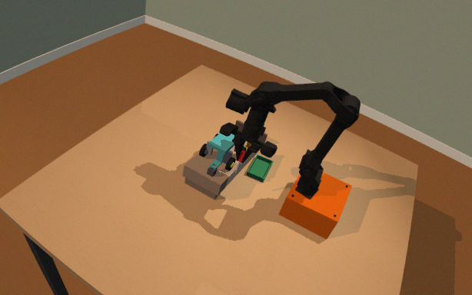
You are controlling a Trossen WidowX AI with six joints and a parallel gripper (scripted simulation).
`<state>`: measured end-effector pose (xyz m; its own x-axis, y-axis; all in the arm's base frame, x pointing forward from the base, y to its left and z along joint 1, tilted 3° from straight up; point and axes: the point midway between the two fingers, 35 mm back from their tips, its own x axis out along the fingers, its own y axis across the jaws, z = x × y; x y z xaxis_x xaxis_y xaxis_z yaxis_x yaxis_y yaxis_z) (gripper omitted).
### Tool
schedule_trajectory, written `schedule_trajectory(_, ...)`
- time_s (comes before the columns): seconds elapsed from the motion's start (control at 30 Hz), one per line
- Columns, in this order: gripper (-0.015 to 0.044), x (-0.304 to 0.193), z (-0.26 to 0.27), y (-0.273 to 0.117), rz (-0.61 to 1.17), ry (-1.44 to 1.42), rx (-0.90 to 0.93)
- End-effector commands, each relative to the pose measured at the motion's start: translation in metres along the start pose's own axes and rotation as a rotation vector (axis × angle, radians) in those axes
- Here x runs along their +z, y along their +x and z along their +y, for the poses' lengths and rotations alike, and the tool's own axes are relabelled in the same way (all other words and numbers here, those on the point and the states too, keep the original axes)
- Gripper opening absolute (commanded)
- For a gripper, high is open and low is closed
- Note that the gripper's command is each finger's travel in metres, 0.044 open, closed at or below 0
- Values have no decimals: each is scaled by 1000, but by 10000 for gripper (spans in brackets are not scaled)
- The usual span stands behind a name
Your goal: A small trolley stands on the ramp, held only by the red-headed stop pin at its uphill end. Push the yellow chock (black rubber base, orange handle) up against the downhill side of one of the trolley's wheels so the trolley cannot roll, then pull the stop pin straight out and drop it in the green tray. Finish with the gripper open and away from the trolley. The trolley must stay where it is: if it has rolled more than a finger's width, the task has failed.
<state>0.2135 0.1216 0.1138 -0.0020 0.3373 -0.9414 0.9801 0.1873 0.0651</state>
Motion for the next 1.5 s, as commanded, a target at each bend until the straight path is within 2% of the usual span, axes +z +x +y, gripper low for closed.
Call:
schedule_trajectory(0.0, 0, 14, -1, -1, 3, 2, -4)
schedule_trajectory(1.47, 0, 172, -6, -23, -10, 2, -6)
